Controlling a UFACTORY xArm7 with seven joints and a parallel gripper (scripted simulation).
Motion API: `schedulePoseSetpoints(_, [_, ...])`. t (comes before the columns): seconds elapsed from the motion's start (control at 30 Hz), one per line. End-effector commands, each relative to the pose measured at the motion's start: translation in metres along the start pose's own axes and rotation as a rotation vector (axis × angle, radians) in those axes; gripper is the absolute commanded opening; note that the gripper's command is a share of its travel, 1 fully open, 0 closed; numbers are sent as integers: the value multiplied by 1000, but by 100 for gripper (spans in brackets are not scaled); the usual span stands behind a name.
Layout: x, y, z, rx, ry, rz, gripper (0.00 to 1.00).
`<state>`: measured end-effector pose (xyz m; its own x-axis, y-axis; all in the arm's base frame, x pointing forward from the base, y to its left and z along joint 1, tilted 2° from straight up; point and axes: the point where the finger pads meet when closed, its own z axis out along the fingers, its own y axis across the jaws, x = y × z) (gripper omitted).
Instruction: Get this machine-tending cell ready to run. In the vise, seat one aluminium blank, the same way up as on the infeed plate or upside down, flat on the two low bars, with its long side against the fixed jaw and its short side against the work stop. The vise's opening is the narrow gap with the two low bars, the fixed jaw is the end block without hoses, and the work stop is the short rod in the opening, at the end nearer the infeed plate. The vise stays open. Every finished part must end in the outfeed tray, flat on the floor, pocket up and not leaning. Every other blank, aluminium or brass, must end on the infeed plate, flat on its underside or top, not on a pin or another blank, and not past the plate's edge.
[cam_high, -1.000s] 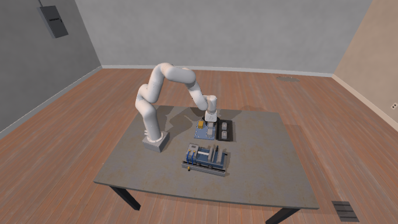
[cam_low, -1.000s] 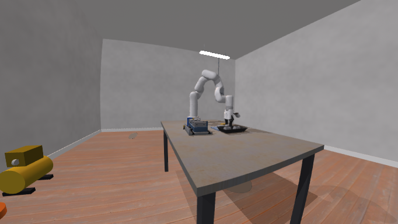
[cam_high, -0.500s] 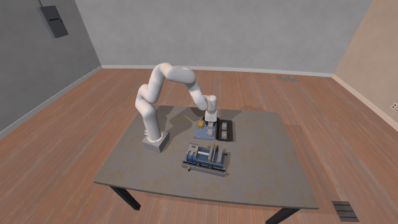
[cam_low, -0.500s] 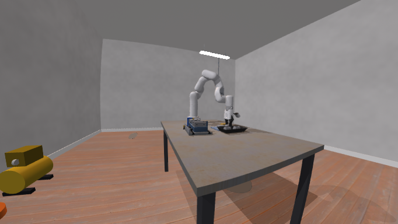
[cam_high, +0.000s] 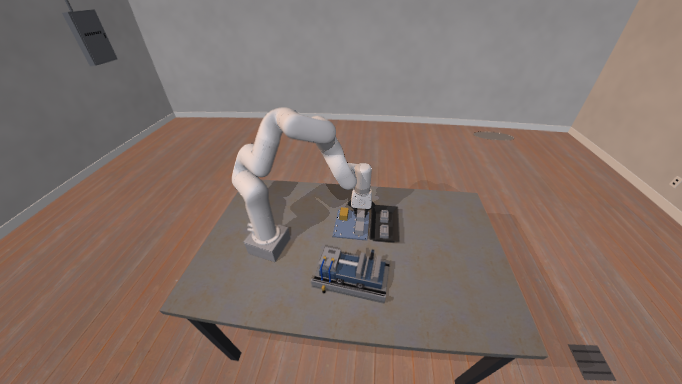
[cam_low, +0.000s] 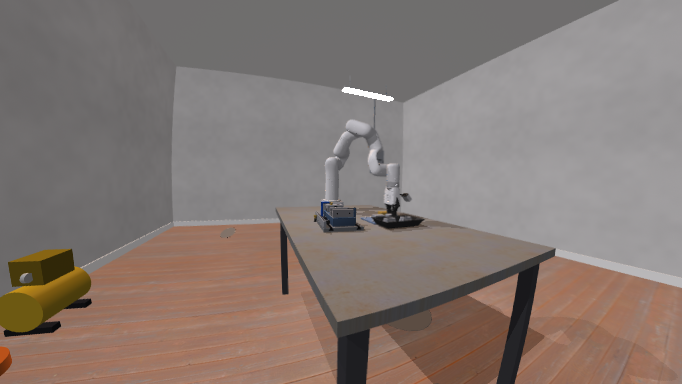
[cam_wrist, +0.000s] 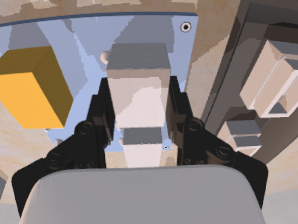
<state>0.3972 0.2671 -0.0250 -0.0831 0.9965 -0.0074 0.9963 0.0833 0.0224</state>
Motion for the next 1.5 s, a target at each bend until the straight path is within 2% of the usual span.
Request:
schedulePoseSetpoints(0.0, [1,1,-1,-3,2,0,0])
schedulePoseSetpoints(1.07, [1,1,-2,-3,2,0,0])
schedulePoseSetpoints(1.4, [1,1,-17,-3,2,0,0])
schedulePoseSetpoints(1.47, [1,1,-25,-3,2,0,0])
